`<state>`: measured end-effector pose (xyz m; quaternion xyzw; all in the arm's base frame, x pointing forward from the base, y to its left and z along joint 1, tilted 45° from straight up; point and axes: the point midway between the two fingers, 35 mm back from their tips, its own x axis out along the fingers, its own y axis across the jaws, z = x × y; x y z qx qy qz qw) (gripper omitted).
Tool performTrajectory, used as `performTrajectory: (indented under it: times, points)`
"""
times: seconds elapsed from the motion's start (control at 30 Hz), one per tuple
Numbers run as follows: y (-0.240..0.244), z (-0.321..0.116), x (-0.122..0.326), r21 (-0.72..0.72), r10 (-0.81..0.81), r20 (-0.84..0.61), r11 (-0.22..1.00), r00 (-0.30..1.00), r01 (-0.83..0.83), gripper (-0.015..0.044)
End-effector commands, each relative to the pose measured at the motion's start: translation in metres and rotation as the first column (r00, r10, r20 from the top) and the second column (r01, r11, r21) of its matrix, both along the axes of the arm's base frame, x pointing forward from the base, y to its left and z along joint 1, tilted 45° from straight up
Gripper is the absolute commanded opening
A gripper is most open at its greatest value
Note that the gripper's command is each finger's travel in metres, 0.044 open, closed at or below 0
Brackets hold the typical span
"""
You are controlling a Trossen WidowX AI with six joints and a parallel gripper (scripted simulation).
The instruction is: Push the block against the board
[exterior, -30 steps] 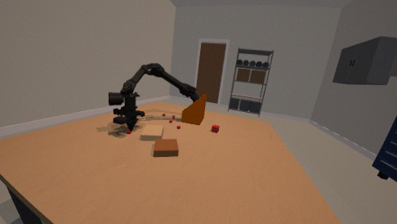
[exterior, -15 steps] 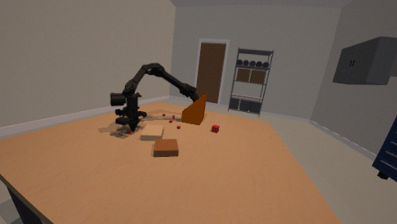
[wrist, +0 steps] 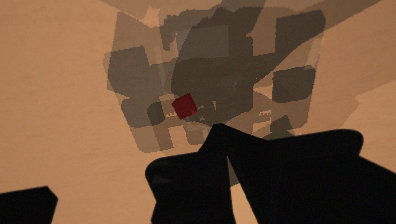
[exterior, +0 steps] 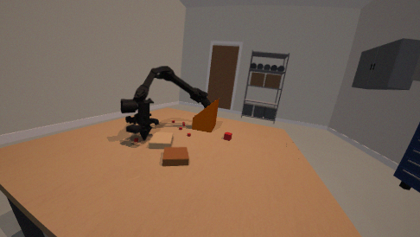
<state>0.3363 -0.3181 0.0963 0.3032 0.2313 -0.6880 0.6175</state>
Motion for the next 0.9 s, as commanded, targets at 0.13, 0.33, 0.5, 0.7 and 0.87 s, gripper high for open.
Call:
performTrajectory:
  times: [0.13, 0.33, 0.5, 0.7, 0.87]
  points:
    - [0.037, 0.036, 0.003, 0.0, -0.002, 0.002, 1.0, 1.0, 0.002, 0.0]
    - [0.04, 0.035, 0.007, 0.003, 0.016, -0.001, 1.0, 1.0, -0.016, 0.0]
    - [0.048, 0.027, 0.027, 0.018, 0.115, -0.104, 0.993, 0.988, -0.114, 0.0]
    - [0.06, 0.014, 0.052, 0.053, 0.251, -0.243, 0.968, 0.937, -0.246, 0.0]
    - [0.064, 0.01, 0.058, 0.064, 0.283, -0.275, 0.959, 0.919, -0.276, 0.0]
